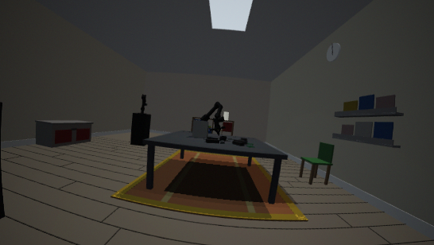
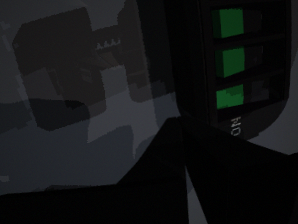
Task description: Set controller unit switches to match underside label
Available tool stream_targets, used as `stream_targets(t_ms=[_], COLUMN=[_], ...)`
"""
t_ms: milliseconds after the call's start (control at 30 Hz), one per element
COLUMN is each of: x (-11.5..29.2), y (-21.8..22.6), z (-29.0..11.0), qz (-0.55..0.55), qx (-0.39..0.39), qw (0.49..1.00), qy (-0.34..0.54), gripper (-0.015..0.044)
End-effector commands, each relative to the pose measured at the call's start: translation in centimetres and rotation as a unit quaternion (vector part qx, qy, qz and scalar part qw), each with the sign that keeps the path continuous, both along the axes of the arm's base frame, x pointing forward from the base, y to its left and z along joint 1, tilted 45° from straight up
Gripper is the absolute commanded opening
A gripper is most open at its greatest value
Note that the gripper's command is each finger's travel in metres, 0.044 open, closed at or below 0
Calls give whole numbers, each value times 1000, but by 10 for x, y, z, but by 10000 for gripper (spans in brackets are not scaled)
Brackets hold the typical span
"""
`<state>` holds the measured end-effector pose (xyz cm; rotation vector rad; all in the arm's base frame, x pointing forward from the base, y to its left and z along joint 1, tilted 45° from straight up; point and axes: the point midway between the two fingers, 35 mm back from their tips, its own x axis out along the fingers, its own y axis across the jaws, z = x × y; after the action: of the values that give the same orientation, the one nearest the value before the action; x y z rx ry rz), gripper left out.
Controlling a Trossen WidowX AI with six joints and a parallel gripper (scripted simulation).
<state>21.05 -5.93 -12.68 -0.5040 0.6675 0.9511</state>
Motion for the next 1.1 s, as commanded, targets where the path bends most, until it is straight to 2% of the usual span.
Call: stream_targets(t_ms=[0, 800, 1067], x=[-1, 0, 14], y=[-2, -2, -16], z=[0, 0, -4], qz=[1, -2, 28], qx=[-6, -3, 26], qw=[1000, 1000, 999], qy=[-4, -3, 16], gripper=[0, 0, 210])
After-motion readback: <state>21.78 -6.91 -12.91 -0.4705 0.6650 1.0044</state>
